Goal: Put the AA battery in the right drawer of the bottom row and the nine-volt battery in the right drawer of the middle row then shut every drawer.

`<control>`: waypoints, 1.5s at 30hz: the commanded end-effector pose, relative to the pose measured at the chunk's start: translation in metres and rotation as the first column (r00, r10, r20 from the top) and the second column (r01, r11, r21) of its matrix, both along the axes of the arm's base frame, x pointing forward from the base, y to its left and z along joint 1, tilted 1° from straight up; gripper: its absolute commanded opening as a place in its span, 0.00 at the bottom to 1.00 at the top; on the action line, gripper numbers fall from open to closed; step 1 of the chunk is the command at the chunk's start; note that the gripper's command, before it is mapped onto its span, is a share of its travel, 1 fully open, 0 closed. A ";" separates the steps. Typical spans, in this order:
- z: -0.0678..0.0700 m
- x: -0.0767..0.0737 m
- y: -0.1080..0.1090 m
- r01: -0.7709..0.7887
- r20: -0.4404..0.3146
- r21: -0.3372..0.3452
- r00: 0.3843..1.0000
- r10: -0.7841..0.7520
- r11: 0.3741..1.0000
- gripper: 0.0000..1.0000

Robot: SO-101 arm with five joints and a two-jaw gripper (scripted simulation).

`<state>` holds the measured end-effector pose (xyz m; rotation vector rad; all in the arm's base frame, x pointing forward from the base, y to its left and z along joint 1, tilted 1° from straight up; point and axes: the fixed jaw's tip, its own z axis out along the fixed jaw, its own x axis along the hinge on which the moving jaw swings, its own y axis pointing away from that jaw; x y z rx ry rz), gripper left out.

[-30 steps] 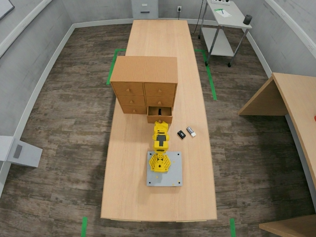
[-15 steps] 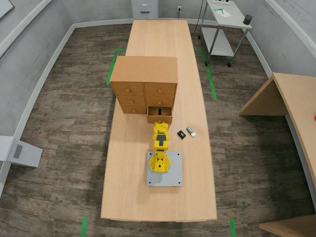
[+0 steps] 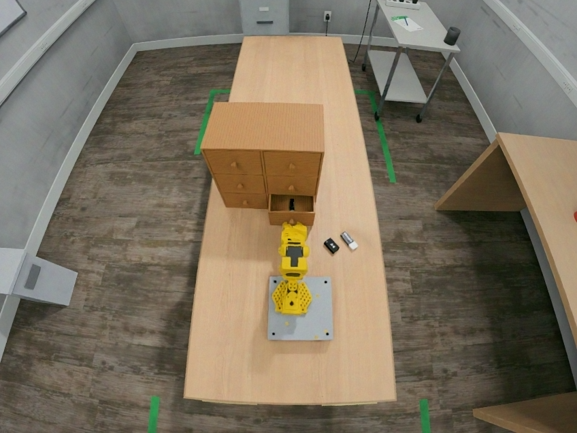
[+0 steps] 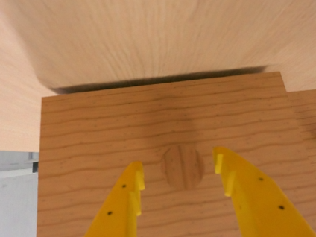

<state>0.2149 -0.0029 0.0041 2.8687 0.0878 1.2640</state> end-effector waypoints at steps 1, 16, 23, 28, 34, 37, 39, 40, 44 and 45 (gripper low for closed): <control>-0.003 -0.004 0.002 -0.007 -0.017 0.003 1.000 0.007 1.000 0.21; -0.003 -0.004 0.002 -0.007 -0.017 0.003 1.000 0.007 1.000 0.11; -0.003 -0.004 0.002 -0.007 -0.017 0.003 1.000 0.007 1.000 0.08; -0.003 -0.004 0.002 -0.007 -0.017 0.003 1.000 0.007 1.000 0.04; -0.003 -0.004 0.002 -0.007 -0.017 0.003 1.000 0.007 1.000 0.00; -0.003 -0.004 0.002 -0.007 -0.017 0.003 1.000 0.007 1.000 0.00; -0.003 -0.004 0.002 -0.007 -0.017 0.003 1.000 0.007 1.000 0.00; -0.003 -0.004 0.002 -0.007 -0.017 0.003 1.000 0.007 1.000 0.00; -0.003 -0.004 0.002 -0.007 -0.017 0.003 1.000 0.007 1.000 0.00; -0.003 -0.004 0.002 -0.007 -0.017 0.003 1.000 0.007 1.000 0.00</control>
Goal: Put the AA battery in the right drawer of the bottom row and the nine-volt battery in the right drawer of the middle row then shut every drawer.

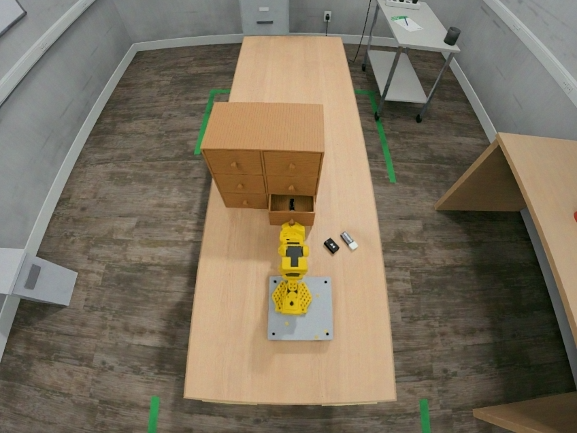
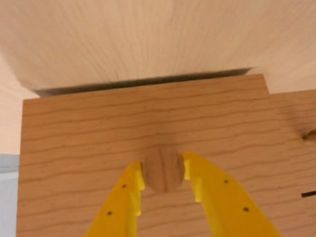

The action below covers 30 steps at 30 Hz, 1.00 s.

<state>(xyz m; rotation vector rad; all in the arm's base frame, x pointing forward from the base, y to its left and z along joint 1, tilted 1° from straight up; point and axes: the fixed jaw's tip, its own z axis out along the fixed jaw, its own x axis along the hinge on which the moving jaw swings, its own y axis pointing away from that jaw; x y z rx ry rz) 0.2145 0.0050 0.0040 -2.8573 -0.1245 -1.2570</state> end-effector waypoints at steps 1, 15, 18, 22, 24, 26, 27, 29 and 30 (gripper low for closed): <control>-0.003 -0.003 -0.006 0.023 -0.015 -0.009 1.000 -0.024 1.000 0.00; -0.001 0.008 -0.001 0.011 -0.014 0.001 1.000 -0.011 1.000 0.00; 0.000 0.013 0.002 0.006 -0.014 0.005 1.000 -0.006 1.000 0.00; 0.001 0.016 0.003 0.002 -0.014 0.008 1.000 -0.002 1.000 0.00; 0.001 0.016 0.003 0.002 -0.014 0.008 1.000 -0.002 1.000 0.00; 0.001 0.017 0.003 0.002 -0.014 0.008 1.000 -0.002 1.000 0.00; 0.001 0.018 0.003 0.003 -0.014 0.008 1.000 -0.003 1.000 0.00; 0.001 0.020 0.003 0.003 -0.014 0.008 1.000 -0.003 1.000 0.00; 0.001 0.021 0.003 0.003 -0.014 0.008 1.000 -0.003 1.000 0.00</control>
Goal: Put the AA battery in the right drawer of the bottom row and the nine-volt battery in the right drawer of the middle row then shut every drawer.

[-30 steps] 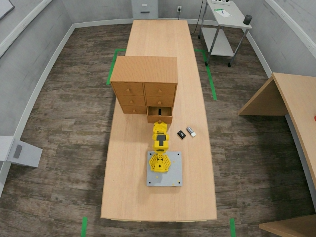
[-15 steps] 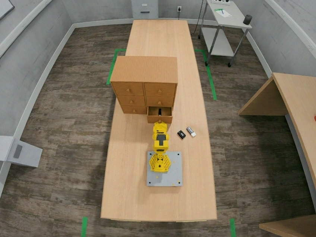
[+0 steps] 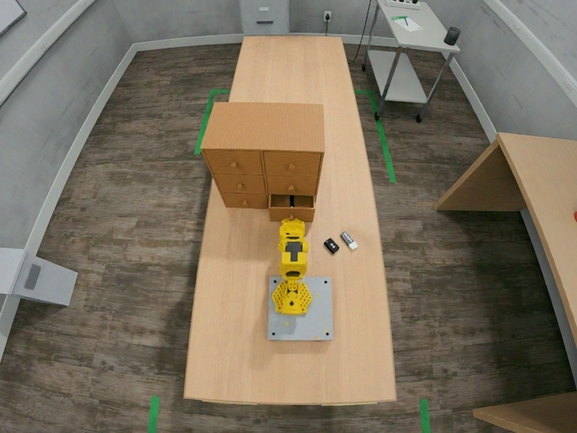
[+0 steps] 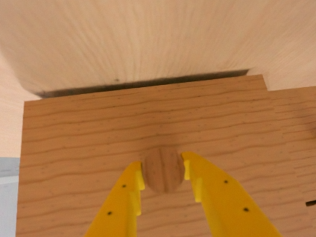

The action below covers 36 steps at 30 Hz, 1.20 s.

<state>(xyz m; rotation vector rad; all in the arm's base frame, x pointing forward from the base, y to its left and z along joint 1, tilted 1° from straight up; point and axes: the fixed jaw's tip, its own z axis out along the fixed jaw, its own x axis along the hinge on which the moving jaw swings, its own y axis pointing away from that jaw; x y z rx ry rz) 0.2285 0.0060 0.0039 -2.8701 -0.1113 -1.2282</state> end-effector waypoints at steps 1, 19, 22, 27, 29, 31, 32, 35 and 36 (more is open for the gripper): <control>0.001 0.008 0.002 -0.004 0.006 0.005 1.000 0.004 1.000 0.00; 0.001 0.020 0.003 -0.001 0.006 0.005 1.000 0.001 1.000 0.00; 0.001 0.023 0.003 0.000 0.006 0.005 1.000 0.000 1.000 0.00; 0.001 0.025 0.003 0.001 0.006 0.005 1.000 -0.001 1.000 0.00; 0.001 0.025 0.003 0.001 0.006 0.005 1.000 -0.001 1.000 0.00; 0.001 0.027 0.003 0.001 0.006 0.005 1.000 -0.001 1.000 0.00; 0.001 0.028 0.003 0.001 0.006 0.005 1.000 -0.001 1.000 0.00; 0.001 0.031 0.003 0.002 0.006 0.006 1.000 -0.002 1.000 0.00; 0.001 0.033 0.003 0.002 0.006 0.006 1.000 -0.002 1.000 0.00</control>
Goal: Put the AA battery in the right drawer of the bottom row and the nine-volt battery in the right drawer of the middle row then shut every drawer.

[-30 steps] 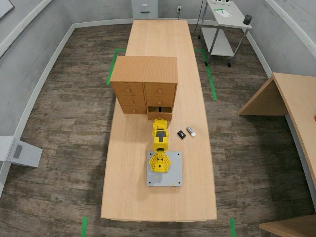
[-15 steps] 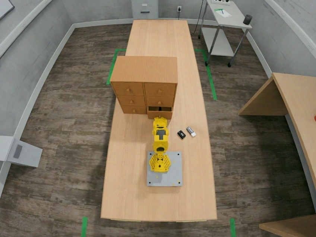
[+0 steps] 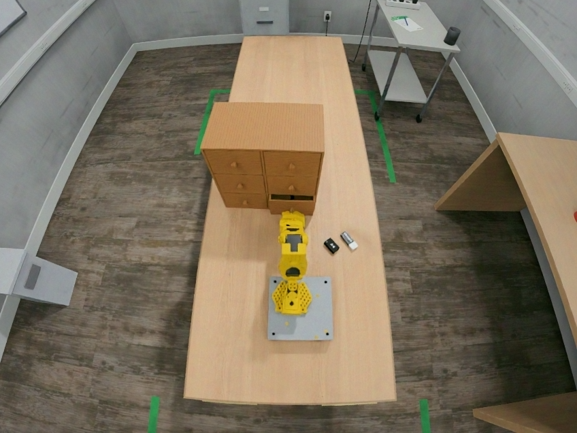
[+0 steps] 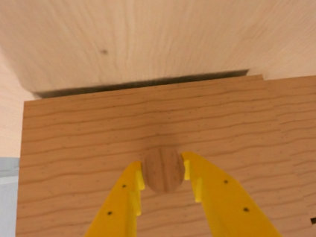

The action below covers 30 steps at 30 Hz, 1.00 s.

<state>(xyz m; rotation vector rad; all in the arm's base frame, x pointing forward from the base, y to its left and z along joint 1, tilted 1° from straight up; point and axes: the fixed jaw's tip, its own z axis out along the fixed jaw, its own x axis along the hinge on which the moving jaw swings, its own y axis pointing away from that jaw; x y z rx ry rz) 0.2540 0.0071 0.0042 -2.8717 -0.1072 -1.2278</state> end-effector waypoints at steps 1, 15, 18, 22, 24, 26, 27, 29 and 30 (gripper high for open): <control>0.001 0.008 0.002 -0.001 0.006 0.006 1.000 0.001 1.000 0.00; 0.001 0.017 0.002 0.001 0.006 0.006 1.000 -0.002 1.000 0.00; 0.001 0.020 0.002 0.002 0.006 0.006 1.000 -0.002 1.000 0.00; 0.001 0.025 0.002 0.003 0.006 0.006 1.000 -0.003 1.000 0.00; 0.001 0.025 0.002 0.003 0.006 0.006 1.000 -0.003 1.000 0.00; 0.001 0.025 0.002 0.003 0.006 0.006 1.000 -0.003 1.000 0.00; 0.001 0.025 0.002 0.003 0.006 0.006 1.000 -0.003 1.000 0.00; 0.001 0.025 0.002 0.003 0.006 0.006 1.000 -0.003 1.000 0.00; 0.001 0.025 0.002 0.003 0.006 0.006 1.000 -0.003 1.000 0.00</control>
